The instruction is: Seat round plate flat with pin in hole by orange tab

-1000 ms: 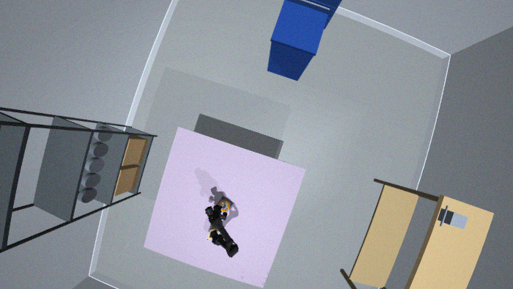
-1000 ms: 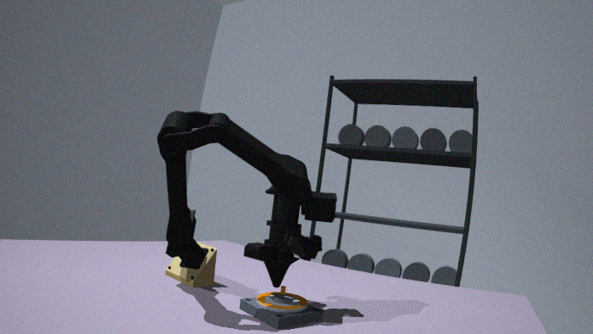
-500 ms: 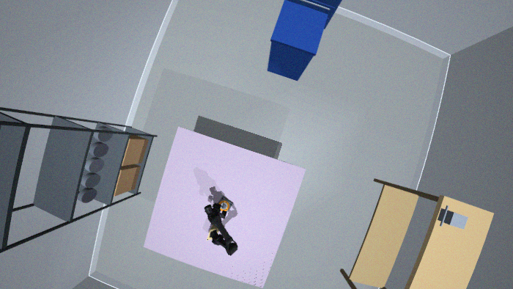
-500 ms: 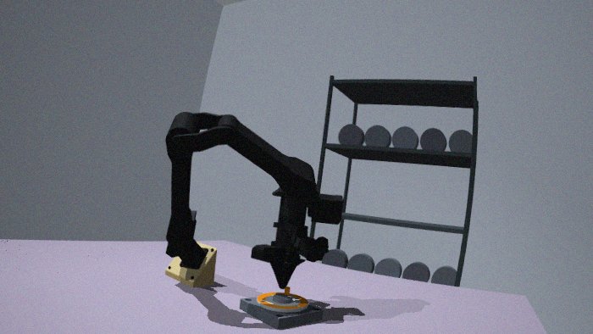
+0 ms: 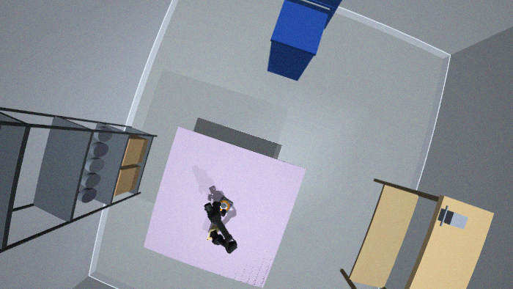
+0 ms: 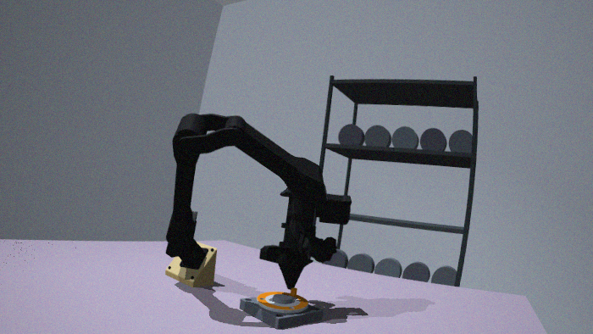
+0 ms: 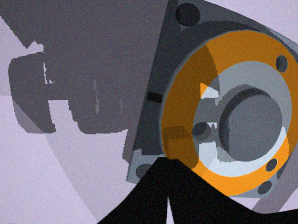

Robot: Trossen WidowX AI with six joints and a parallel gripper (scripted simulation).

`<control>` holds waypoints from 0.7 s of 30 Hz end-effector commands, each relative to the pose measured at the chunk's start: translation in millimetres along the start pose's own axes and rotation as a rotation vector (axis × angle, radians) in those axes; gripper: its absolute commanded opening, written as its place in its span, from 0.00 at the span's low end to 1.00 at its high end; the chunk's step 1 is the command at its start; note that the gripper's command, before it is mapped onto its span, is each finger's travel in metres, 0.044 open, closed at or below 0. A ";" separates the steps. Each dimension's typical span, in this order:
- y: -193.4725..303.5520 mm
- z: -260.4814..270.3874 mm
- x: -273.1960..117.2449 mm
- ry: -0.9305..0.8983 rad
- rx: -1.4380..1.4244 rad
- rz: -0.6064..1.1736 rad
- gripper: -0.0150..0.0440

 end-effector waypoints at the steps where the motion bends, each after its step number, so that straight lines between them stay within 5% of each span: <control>1: -4.7 2.2 1.7 0.006 -0.003 0.001 0.25; 21: -16.2 3.4 1.6 0.006 -0.003 0.001 0.25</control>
Point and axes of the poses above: the point midway between the two fingers, 35 mm back from their tips, its own x axis out along the fingers, its own z axis across the jaws, y = z × x, the point moved 9 cm from there along -x, back along the fingers, and after that the axes turned 4 degrees about x, right-handed, at the moved point
